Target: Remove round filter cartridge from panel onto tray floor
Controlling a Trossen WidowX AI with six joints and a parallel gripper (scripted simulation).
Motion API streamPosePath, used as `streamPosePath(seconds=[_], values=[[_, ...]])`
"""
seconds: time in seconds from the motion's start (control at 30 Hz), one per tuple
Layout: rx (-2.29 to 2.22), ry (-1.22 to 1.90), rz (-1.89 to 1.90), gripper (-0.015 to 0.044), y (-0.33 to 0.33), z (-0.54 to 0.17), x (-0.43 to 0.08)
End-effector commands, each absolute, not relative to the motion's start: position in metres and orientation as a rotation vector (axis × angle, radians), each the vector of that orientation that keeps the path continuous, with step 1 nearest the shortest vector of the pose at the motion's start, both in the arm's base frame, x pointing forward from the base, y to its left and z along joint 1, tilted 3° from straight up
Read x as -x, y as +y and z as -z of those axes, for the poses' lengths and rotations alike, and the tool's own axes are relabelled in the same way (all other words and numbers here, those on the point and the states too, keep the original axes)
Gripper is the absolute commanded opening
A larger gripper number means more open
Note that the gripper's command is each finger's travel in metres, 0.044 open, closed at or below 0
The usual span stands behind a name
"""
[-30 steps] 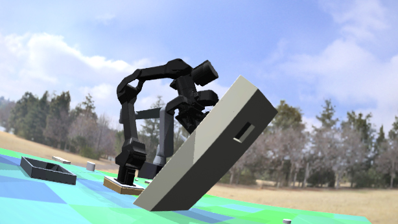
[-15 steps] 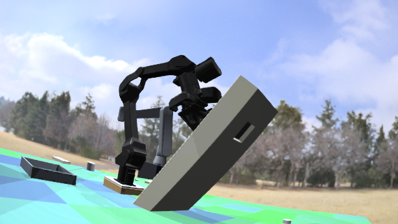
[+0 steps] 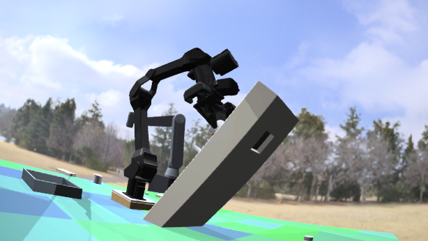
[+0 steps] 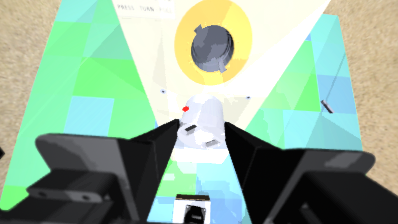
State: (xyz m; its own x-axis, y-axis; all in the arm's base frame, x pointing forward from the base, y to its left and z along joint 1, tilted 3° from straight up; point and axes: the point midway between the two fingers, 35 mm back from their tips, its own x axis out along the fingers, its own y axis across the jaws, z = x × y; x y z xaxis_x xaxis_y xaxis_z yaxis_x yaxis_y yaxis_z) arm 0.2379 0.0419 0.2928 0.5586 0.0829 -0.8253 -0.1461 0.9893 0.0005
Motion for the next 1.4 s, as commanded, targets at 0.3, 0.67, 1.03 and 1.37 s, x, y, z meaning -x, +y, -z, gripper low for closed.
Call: streamPosePath(seconds=[0.3, 0.67, 1.03, 1.37], values=[[0.068, 0.966, -0.130, 0.0000, 0.037, -0.337, -0.210], [0.075, 0.981, -0.129, 0.0000, 0.016, -0.333, -0.218], [0.077, 0.984, -0.129, 0.0000, -0.012, -0.329, -0.226], [0.077, 0.973, -0.127, 0.0000, -0.039, -0.326, -0.229]])
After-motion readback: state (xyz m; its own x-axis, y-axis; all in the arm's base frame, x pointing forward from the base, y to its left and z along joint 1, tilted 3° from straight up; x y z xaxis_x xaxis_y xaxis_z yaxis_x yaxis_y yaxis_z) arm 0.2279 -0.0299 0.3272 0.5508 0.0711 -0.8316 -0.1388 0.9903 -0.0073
